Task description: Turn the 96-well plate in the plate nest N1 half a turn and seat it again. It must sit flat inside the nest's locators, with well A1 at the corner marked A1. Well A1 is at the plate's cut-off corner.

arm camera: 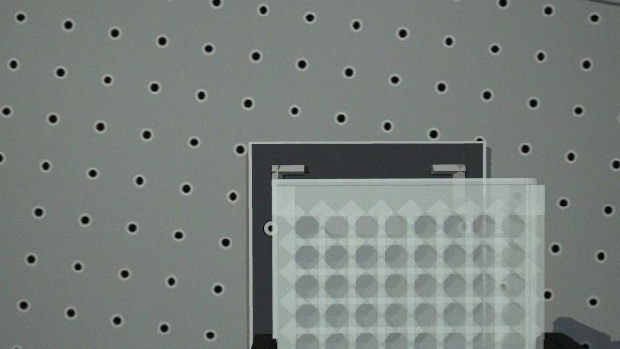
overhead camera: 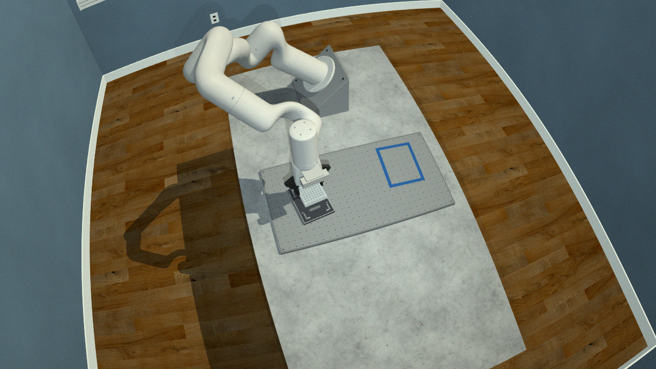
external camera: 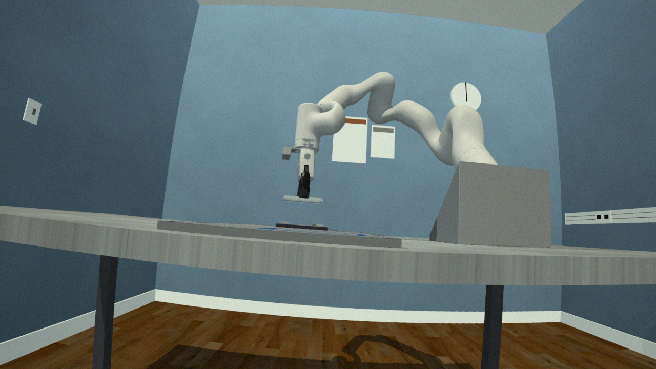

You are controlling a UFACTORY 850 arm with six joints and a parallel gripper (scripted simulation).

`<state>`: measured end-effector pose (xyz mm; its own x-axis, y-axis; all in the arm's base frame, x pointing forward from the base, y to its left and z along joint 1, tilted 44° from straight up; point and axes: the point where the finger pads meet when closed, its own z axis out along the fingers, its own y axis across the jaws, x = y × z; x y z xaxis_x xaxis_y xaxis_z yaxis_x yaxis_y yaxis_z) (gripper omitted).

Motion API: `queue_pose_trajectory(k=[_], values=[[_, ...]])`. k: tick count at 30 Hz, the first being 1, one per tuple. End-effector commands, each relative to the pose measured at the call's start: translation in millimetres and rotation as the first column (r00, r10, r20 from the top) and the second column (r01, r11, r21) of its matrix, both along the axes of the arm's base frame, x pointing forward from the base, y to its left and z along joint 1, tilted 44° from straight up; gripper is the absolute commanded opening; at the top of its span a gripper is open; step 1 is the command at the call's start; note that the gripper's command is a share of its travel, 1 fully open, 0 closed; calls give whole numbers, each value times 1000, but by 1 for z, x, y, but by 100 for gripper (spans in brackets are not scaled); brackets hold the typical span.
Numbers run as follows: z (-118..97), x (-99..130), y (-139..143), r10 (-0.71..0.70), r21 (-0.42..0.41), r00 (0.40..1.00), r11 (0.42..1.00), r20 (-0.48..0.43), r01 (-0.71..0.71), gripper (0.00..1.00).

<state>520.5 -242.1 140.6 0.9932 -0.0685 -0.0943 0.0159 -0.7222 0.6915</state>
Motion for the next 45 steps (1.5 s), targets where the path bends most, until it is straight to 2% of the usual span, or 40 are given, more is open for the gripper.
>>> queue_pose_trajectory(k=[1, 39, 45], values=[[-4, 0, -4, 1, 0, 1000, 1000, 1, -1, 0], [-45, -7, -43, 1, 0, 1000, 1000, 1, -1, 0], [-45, -7, -43, 1, 0, 1000, 1000, 1, -1, 0]])
